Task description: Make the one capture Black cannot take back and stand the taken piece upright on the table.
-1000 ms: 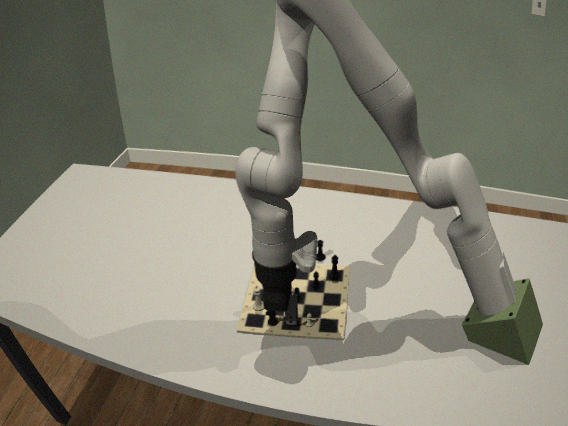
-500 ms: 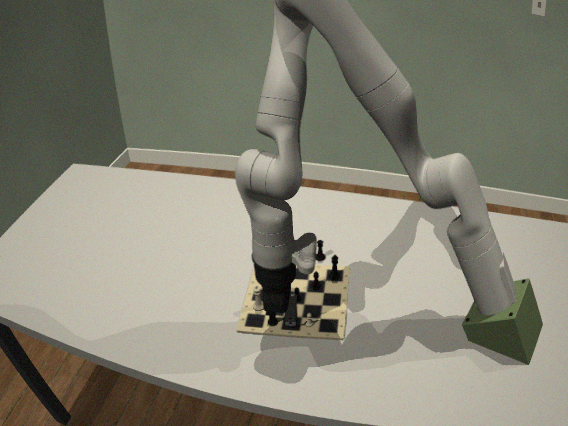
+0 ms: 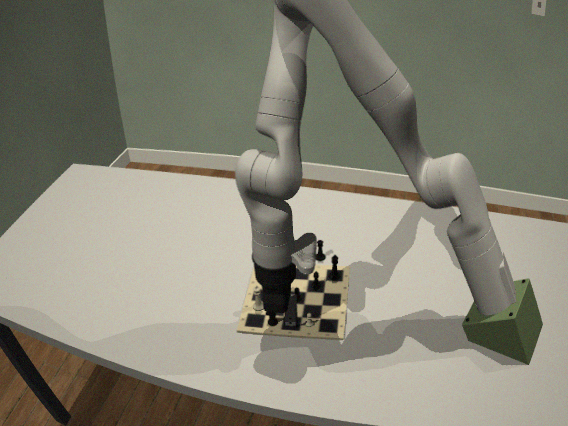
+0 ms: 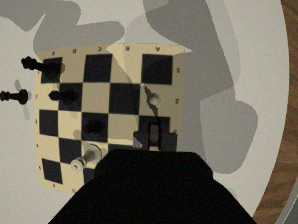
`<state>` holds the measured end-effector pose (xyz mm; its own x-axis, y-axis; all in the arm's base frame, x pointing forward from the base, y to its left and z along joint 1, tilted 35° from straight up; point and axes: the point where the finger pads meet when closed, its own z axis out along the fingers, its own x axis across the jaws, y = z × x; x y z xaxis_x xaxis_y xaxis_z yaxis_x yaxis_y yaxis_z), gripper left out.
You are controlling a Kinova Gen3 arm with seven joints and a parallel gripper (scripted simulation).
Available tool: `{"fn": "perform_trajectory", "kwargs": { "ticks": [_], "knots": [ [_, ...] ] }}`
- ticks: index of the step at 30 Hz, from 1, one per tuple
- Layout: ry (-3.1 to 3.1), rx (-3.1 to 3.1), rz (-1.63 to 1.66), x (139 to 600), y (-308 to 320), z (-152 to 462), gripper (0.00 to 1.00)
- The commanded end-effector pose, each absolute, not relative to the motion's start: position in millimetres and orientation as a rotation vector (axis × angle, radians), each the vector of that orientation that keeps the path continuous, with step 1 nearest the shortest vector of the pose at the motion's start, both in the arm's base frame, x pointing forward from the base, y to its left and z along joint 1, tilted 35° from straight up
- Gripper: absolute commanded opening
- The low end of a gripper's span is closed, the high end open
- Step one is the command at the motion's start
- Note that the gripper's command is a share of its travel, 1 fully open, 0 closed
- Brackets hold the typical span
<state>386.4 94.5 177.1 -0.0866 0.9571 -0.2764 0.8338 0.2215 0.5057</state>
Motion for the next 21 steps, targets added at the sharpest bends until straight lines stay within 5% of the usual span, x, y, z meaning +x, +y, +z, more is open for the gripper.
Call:
{"fn": "perform_trajectory", "kwargs": {
  "ticks": [1, 17, 18, 21],
  "knots": [
    [1.953, 1.644, 0.295, 387.1, 93.8, 176.1, 0.0],
    [1.953, 1.644, 0.295, 387.1, 93.8, 176.1, 0.0],
    [1.953, 1.644, 0.295, 387.1, 93.8, 176.1, 0.14],
    [1.953, 1.644, 0.295, 387.1, 93.8, 176.1, 0.14]
  ]
}}
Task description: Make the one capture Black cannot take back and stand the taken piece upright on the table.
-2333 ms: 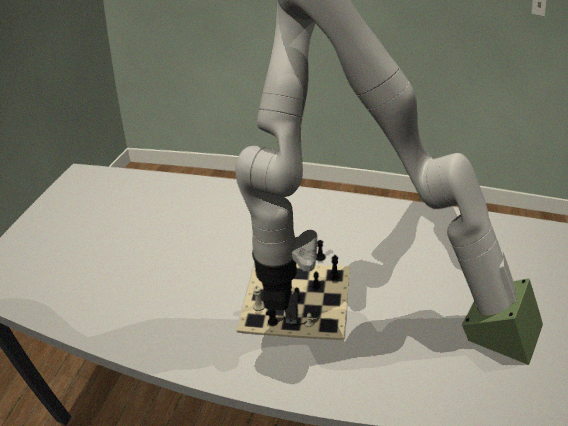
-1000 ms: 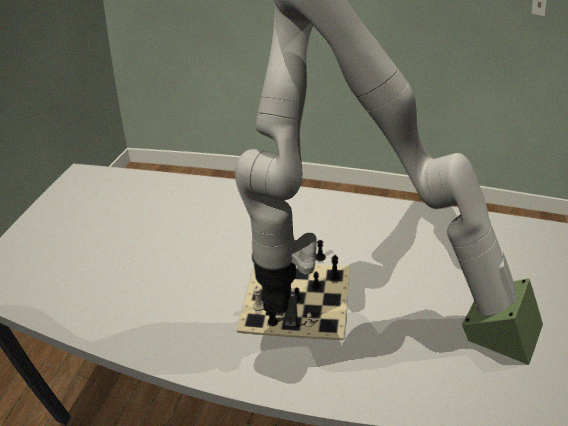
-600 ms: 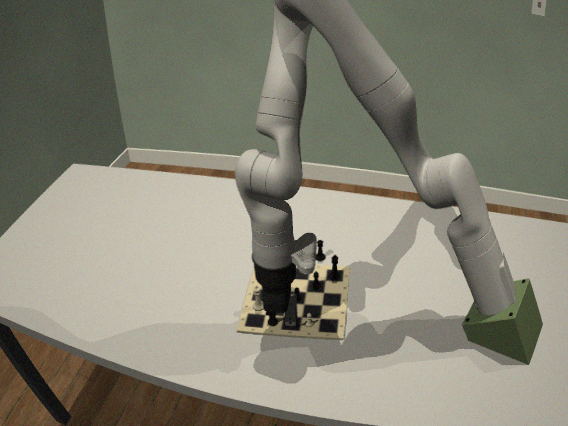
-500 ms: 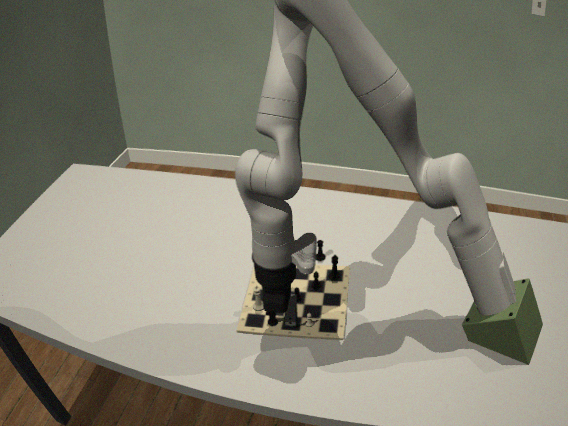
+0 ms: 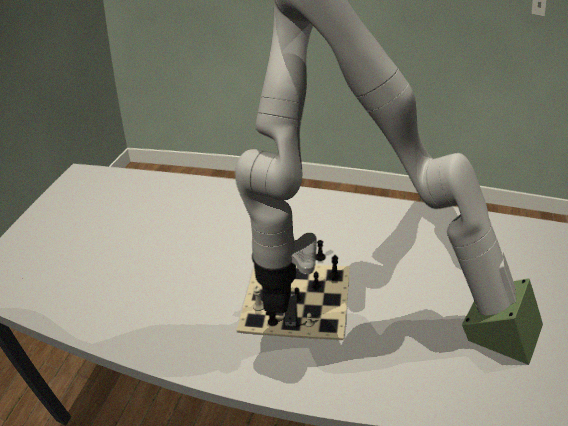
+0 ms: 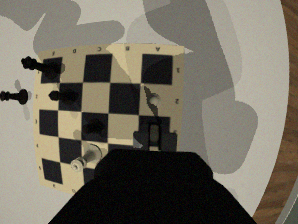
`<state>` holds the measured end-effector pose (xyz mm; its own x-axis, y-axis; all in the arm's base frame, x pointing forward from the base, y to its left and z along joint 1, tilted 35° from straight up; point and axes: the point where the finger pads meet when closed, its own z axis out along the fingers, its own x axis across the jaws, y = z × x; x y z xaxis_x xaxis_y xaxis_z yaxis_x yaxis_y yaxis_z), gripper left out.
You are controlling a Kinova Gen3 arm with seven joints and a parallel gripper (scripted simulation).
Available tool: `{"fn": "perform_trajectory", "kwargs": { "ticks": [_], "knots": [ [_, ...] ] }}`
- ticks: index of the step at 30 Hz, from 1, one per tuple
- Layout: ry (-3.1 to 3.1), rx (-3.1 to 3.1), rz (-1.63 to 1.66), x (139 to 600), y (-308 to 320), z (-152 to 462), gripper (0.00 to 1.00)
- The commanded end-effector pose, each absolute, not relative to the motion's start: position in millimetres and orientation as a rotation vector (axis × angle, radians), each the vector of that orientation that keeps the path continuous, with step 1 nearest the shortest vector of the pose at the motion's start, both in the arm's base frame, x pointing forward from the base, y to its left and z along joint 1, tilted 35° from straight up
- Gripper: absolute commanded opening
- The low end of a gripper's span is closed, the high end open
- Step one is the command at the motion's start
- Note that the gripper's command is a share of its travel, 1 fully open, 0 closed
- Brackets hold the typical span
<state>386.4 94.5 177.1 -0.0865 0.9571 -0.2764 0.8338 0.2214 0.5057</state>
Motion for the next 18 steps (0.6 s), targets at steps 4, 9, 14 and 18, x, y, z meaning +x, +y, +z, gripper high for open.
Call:
{"fn": "perform_trajectory", "kwargs": {
  "ticks": [4, 9, 14, 18],
  "knots": [
    [1.953, 1.644, 0.295, 387.1, 93.8, 176.1, 0.27],
    [1.953, 1.644, 0.295, 387.1, 93.8, 176.1, 0.54],
    [1.953, 1.644, 0.295, 387.1, 93.8, 176.1, 0.68],
    [1.953, 1.644, 0.295, 387.1, 93.8, 176.1, 0.68]
  ]
}}
